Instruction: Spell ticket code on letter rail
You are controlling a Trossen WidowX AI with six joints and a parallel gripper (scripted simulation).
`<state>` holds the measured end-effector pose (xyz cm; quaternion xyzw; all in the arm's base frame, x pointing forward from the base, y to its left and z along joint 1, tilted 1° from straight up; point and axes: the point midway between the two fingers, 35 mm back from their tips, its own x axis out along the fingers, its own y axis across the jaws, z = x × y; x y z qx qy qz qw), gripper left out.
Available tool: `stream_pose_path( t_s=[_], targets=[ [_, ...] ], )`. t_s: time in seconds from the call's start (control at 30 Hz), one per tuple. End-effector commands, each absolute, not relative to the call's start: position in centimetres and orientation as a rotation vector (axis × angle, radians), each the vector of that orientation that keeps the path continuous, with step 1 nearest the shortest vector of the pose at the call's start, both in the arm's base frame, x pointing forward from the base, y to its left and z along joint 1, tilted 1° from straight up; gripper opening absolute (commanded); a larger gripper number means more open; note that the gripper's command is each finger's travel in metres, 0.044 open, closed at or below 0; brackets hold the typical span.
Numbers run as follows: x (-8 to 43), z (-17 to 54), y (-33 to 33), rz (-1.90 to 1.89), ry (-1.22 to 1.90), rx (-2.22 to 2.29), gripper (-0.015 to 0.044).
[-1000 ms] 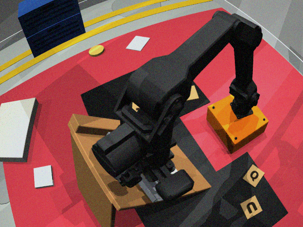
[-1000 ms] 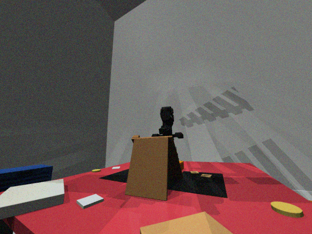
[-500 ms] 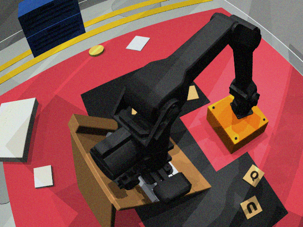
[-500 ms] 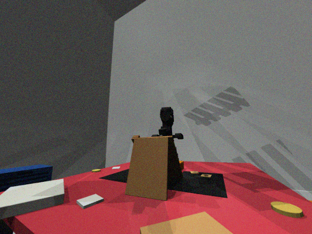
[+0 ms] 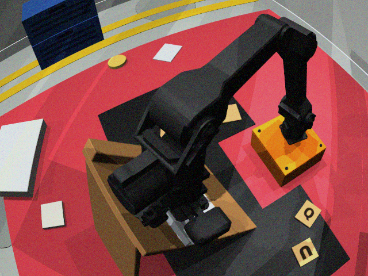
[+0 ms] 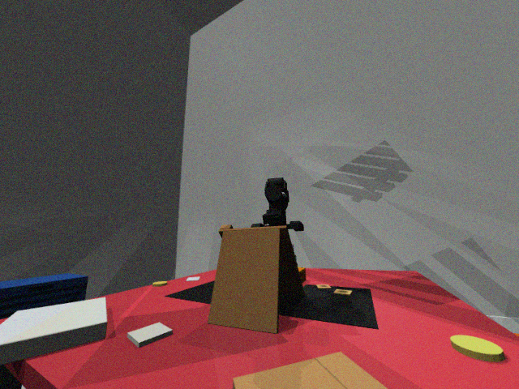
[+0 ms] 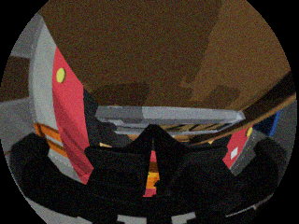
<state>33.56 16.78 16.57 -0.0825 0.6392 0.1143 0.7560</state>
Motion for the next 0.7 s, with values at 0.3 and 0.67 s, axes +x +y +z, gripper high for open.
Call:
stream_pose_path(
  t_s=[0.3, 0.67],
  targets=[
    [33.67, 16.43, 16.39, 0.255, 1.395, -0.184, 0.0000],
    [33.79, 16.43, 16.04, 0.254, 1.395, -0.184, 0.0000]
  ],
)
